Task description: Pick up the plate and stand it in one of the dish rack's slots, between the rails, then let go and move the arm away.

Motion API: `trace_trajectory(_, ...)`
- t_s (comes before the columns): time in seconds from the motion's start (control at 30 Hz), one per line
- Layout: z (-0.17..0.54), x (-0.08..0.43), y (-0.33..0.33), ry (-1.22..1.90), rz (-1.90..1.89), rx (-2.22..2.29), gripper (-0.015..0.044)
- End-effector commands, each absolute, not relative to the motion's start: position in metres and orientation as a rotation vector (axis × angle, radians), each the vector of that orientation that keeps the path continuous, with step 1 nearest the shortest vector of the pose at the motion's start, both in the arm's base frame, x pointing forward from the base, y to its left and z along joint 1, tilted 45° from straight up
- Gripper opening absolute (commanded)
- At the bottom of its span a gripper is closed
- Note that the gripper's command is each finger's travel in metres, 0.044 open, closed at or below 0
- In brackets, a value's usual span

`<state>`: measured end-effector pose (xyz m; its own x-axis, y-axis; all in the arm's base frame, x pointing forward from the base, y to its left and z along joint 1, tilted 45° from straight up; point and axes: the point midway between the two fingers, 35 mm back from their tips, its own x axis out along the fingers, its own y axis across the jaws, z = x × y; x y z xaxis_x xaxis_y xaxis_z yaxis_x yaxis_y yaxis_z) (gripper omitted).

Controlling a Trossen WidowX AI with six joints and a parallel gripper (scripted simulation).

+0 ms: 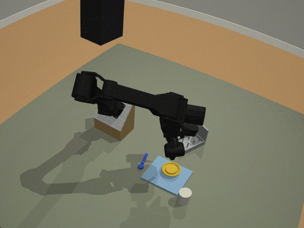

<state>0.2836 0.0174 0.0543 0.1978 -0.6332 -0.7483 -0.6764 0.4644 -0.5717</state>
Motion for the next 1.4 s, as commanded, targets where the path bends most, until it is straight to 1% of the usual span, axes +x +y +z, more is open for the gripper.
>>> trace_trajectory(0.0, 0.053, 0.291, 0.013, 1.480, -0.067, -1.117, 0.0400)
trace_trajectory(0.47, 0.049, 0.311, -0.004, 1.416, -0.440, -0.781, 0.0400)
trace_trajectory(1.37, 0.024, 0.317, -0.028, 1.415, -0.443, -0.777, 0.0400)
